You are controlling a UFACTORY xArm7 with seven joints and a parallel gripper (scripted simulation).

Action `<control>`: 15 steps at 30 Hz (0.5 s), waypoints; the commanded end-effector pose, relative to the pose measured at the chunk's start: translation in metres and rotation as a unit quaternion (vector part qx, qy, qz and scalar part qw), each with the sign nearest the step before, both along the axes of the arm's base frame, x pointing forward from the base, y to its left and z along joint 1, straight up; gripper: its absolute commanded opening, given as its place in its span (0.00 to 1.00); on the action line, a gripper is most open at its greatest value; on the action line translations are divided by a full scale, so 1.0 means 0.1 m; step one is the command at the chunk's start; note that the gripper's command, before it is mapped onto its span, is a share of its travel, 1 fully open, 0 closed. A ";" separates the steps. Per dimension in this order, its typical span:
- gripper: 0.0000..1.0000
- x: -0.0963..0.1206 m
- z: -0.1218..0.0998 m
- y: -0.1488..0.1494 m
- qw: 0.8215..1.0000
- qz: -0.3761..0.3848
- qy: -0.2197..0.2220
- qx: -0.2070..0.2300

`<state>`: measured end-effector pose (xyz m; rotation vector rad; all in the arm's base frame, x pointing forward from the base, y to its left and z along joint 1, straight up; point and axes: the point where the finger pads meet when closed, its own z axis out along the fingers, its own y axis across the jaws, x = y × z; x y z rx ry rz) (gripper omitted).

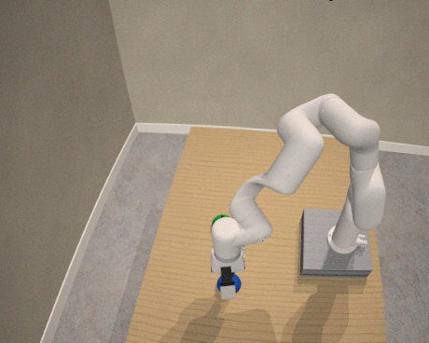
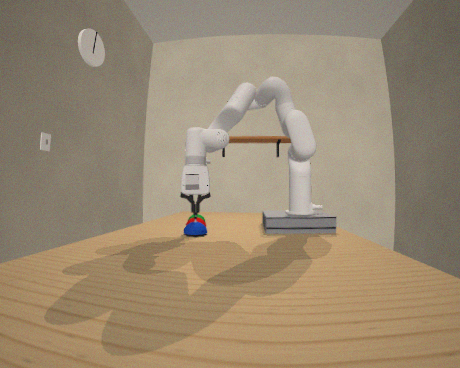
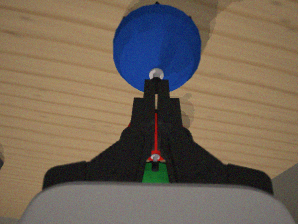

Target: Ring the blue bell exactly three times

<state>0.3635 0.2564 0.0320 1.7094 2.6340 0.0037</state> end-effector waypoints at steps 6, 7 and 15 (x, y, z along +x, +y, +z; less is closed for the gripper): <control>0.00 0.01 -0.07 0.01 1.000 0.000 -0.002 0.001; 0.00 0.01 -0.08 0.01 1.000 0.000 -0.002 0.001; 0.00 0.01 -0.08 0.01 1.000 0.000 -0.002 0.001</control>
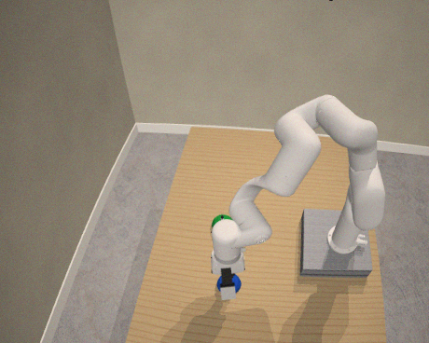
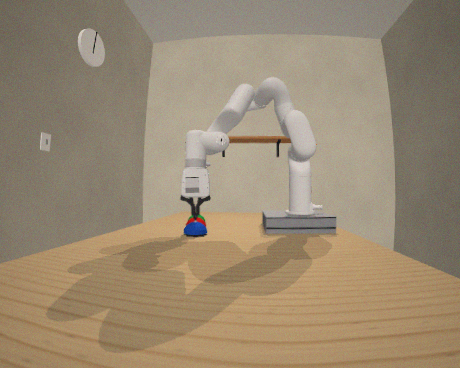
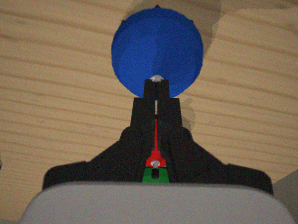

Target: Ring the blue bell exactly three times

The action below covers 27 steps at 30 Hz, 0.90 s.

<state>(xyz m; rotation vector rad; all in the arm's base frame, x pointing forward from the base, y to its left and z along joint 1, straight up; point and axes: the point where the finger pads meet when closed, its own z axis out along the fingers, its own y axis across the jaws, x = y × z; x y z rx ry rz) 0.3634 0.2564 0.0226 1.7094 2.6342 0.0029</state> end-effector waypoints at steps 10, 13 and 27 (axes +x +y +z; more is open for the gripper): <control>0.00 0.01 -0.02 0.01 1.000 0.000 -0.002 0.001; 0.00 0.01 -0.02 0.01 1.000 0.000 -0.002 0.001; 0.00 0.01 -0.02 0.01 1.000 0.000 -0.002 0.001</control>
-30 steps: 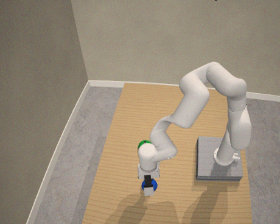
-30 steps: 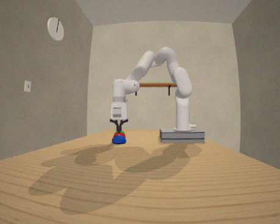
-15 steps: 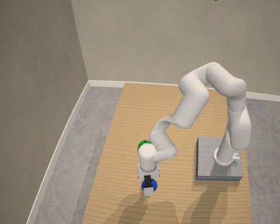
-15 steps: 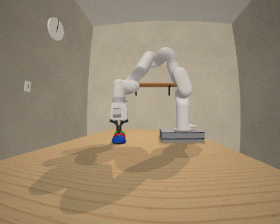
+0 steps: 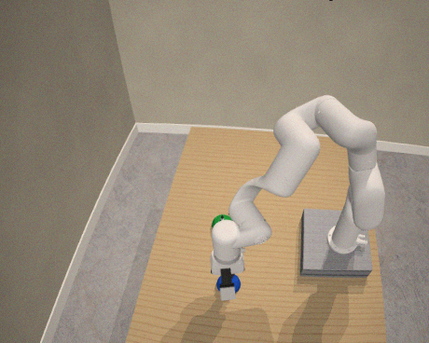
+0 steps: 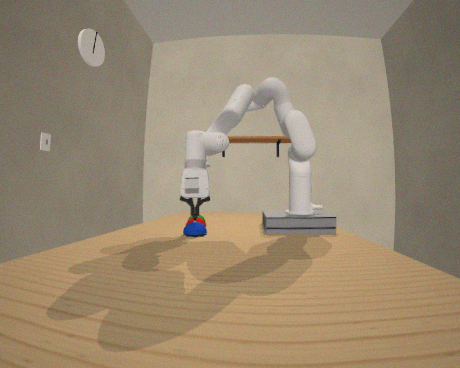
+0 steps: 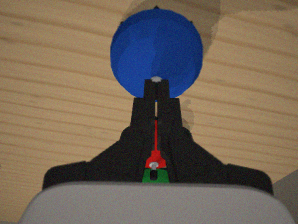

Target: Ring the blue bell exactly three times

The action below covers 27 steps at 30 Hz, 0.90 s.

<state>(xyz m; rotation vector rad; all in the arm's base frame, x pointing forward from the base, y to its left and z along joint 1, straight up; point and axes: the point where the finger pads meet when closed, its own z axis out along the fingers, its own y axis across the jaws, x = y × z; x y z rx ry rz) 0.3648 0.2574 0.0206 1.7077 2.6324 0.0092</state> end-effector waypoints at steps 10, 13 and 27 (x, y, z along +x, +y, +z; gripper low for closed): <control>0.00 0.00 0.00 0.00 1.000 0.000 0.000 0.000; 0.00 0.00 0.00 0.00 1.000 0.000 0.000 0.000; 0.00 0.00 0.08 0.00 1.000 0.000 0.000 0.000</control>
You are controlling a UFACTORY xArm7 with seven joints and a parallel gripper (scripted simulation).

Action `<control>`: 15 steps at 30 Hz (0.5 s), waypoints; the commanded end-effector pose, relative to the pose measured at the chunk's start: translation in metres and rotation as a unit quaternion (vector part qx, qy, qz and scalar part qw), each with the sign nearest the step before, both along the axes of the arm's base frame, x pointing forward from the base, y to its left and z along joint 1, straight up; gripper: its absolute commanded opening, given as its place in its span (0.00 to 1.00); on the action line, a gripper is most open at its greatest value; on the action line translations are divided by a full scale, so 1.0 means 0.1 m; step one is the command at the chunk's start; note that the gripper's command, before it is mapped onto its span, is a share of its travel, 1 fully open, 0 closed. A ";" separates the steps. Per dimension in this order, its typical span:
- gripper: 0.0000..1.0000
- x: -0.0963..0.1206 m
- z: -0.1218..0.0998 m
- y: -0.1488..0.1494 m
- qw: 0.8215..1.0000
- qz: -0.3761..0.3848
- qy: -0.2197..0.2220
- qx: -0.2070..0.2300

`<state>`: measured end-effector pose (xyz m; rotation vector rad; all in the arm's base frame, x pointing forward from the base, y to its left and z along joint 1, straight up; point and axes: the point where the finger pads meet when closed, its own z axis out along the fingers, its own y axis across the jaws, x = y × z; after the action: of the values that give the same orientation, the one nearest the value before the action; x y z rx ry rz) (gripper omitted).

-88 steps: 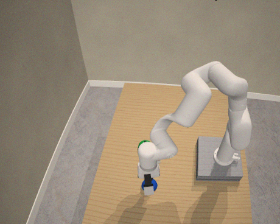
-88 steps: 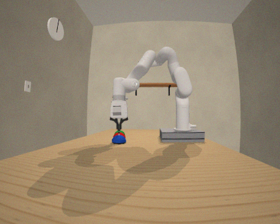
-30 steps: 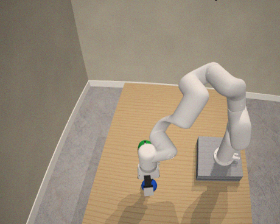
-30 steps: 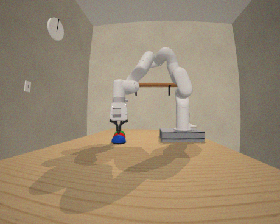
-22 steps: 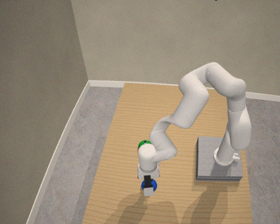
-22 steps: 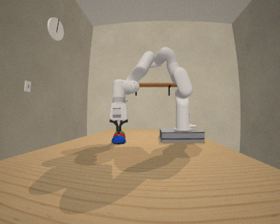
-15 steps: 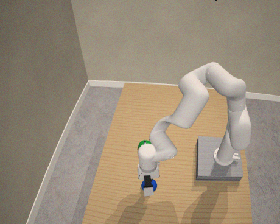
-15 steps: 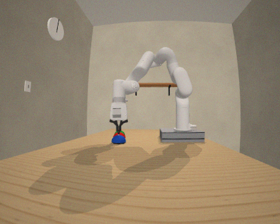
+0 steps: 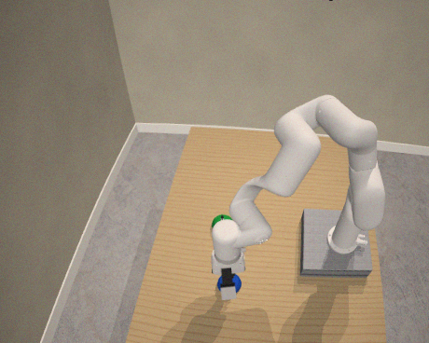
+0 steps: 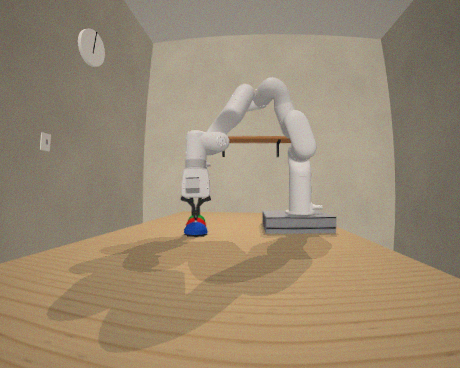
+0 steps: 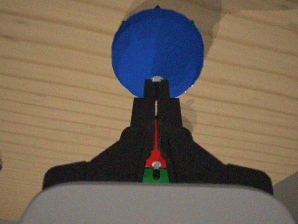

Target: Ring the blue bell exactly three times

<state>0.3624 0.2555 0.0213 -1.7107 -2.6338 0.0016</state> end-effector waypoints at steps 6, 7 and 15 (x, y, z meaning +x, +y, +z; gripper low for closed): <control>0.00 0.02 0.21 0.02 1.000 0.000 -0.004 0.002; 0.00 0.02 0.24 0.02 1.000 0.000 -0.004 0.002; 0.00 0.02 0.42 0.02 1.000 0.000 -0.004 0.002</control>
<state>0.3628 0.2561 0.0518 -1.7107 -2.6360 -0.0005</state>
